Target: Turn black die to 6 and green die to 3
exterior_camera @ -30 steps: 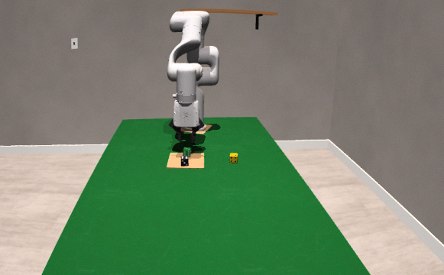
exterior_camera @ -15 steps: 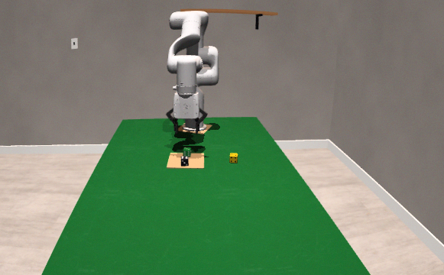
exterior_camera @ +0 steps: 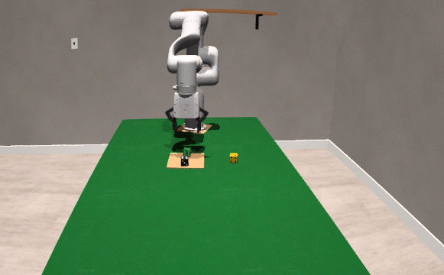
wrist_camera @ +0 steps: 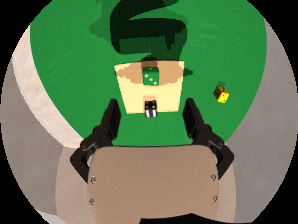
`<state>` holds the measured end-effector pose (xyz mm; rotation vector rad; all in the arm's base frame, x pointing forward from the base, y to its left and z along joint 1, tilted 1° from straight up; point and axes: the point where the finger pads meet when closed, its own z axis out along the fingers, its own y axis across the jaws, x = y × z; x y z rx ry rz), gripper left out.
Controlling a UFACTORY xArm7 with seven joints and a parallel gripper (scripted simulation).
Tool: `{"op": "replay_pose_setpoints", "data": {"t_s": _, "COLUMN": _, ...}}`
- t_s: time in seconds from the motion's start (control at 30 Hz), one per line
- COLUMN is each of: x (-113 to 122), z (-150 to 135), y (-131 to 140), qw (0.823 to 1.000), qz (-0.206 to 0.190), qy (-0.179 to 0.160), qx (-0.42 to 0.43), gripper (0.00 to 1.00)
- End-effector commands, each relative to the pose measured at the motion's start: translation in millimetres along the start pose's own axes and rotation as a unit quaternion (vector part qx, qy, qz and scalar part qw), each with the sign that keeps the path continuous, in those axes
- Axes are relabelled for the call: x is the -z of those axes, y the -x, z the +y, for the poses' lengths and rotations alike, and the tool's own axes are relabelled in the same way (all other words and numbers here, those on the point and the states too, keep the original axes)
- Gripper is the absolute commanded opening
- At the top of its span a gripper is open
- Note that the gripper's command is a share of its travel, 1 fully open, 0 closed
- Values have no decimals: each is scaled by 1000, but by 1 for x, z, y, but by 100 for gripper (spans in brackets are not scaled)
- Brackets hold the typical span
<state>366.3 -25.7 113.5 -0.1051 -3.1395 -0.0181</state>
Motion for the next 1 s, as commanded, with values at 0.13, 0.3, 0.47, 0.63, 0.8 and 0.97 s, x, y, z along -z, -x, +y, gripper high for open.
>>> {"op": "replay_pose_setpoints", "data": {"t_s": 0.13, "x": 3, "z": 0, "y": 1, "qw": 1000, "qz": -2, "qy": 0, "qx": 0, "gripper": 100}}
{"op": "replay_pose_setpoints", "data": {"t_s": 0.3, "x": 11, "z": 0, "y": 1, "qw": 1000, "qz": -2, "qy": 0, "qx": 0, "gripper": 100}}
{"op": "replay_pose_setpoints", "data": {"t_s": 0.47, "x": 32, "z": 0, "y": 1, "qw": 1000, "qz": -2, "qy": 0, "qx": 0, "gripper": 100}}
{"op": "replay_pose_setpoints", "data": {"t_s": 0.63, "x": 57, "z": 0, "y": 1, "qw": 1000, "qz": -2, "qy": 0, "qx": 0, "gripper": 100}}
{"op": "replay_pose_setpoints", "data": {"t_s": 0.8, "x": 71, "z": 0, "y": 1, "qw": 1000, "qz": -2, "qy": 0, "qx": 0, "gripper": 100}}
{"op": "replay_pose_setpoints", "data": {"t_s": 0.97, "x": 83, "z": 0, "y": 1, "qw": 1000, "qz": -2, "qy": 0, "qx": 0, "gripper": 100}}
